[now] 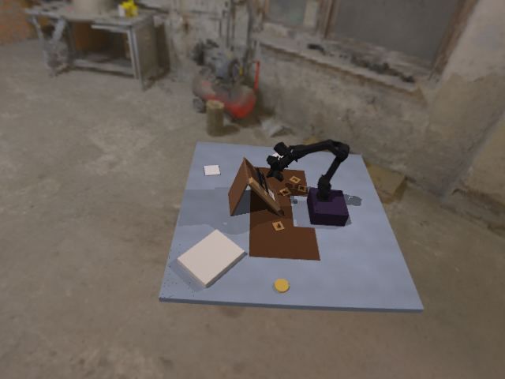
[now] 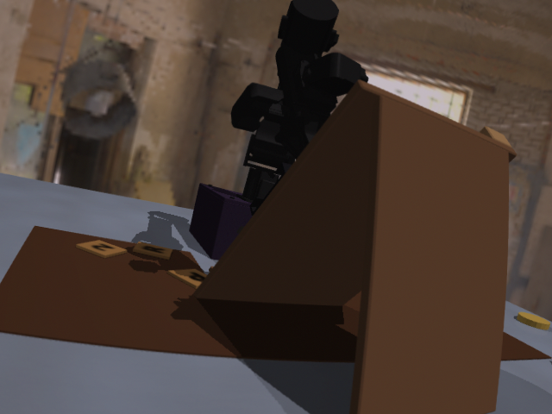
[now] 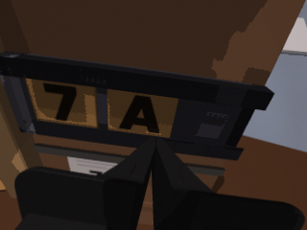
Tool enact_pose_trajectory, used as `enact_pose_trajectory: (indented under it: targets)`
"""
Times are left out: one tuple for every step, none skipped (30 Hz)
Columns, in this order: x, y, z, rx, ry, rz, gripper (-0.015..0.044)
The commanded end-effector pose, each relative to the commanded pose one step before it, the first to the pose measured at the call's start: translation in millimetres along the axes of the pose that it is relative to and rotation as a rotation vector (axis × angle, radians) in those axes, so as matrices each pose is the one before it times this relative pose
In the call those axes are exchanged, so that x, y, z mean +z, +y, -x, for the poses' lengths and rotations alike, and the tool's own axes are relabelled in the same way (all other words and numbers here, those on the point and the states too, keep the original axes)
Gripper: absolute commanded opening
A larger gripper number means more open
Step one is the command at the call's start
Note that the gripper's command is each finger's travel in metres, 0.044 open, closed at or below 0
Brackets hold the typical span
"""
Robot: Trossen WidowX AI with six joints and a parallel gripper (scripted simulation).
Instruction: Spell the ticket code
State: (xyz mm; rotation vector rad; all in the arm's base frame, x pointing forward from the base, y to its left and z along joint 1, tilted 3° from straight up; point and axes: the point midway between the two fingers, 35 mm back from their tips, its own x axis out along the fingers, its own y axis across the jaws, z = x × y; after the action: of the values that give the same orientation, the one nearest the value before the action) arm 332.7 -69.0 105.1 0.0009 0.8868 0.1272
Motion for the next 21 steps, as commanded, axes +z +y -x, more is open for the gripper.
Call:
enact_pose_trajectory:
  targets:
    - [11.16,-9.34,-3.61,-0.0105,0.14514,0.0056,0.0]
    - [1.71,-1.82,-0.51,-0.00071,0.04042,0.001,0.0]
    - [1.55,-1.7,-0.29,-0.00055,0.04062,0.0017,0.0]
    - [1.39,-1.59,-0.08,-0.0004,0.04078,0.0024,0.0]
    - [1.21,-1.49,0.12,-0.00026,0.04092,0.0031,0.0]
    - [1.03,-1.39,0.31,-0.00012,0.04106,0.0038,0.0]
    - [0.84,-1.29,0.49,0.00001,0.04118,0.0045,0.0]
    - [0.65,-1.2,0.67,0.00014,0.04126,0.0052,0.0]
    - [0.38,-0.91,0.67,0.00021,0.03379,0.0048,0.0]
    - [0.16,-0.52,0.45,0.00016,0.0203,0.0031,0.0]
    - [0.04,-0.17,0.16,0.00006,0.00677,0.0011,0.0]
    - [0.0,0.0,0.0,0.0,0.0,0.0,0.0]
    - [0.0,0.0,0.0,0.0,0.0,0.0,0.0]
    - [0.0,0.0,0.0,0.0,0.0,0.0,0.0]
    - [0.0,0.0,0.0,0.0,0.0,0.0,0.0]
    - [0.0,0.0,0.0,0.0,0.0,0.0,0.0]
    - [0.0,0.0,0.0,0.0,0.0,0.0,0.0]
    - [-0.02,0.06,-0.06,0.00001,0.0,0.0,0.0]
    - [-0.02,0.12,-0.16,0.00001,0.0,0.0,0.0]
    - [0.01,0.18,-0.29,0.00002,-0.00001,0.0,0.0]
    - [0.08,0.25,-0.46,0.00003,-0.00002,0.0,0.0]
